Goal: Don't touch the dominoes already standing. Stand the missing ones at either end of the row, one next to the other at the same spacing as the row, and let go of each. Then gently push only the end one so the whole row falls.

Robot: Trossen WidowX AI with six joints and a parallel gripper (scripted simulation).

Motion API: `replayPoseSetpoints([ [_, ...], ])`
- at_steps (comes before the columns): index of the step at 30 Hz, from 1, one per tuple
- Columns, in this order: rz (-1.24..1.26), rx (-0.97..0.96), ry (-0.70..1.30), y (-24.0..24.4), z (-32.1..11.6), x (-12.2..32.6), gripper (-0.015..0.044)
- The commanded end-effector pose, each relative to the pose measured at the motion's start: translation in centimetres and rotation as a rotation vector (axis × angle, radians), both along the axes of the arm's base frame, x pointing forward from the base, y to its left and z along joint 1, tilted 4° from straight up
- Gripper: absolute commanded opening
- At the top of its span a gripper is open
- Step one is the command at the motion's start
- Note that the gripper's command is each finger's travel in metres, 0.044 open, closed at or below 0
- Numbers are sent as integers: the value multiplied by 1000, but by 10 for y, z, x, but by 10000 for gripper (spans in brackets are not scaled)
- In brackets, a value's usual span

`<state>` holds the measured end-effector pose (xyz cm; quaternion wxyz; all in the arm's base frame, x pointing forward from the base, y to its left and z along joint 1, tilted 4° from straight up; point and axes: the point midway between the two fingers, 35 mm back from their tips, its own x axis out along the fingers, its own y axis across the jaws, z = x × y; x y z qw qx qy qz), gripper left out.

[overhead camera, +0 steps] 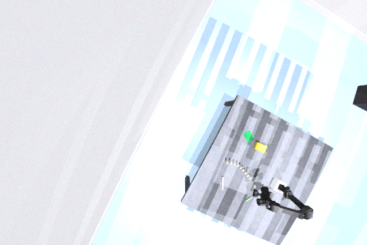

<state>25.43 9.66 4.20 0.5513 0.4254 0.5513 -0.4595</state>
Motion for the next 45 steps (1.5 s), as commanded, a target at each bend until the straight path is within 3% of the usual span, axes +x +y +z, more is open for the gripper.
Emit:
replayPoseSetpoints([
  [1, -17, 5, -1, 1, -8, -1, 440],
  [7, -17, 5, 0, -1, -65, -4, 440],
  [28, -17, 5, 0, -2, -81, -3, 440],
  [43, -17, 5, 0, -2, -81, -3, 46],
  [45, -17, 5, 0, -2, -81, -3, 29],
])
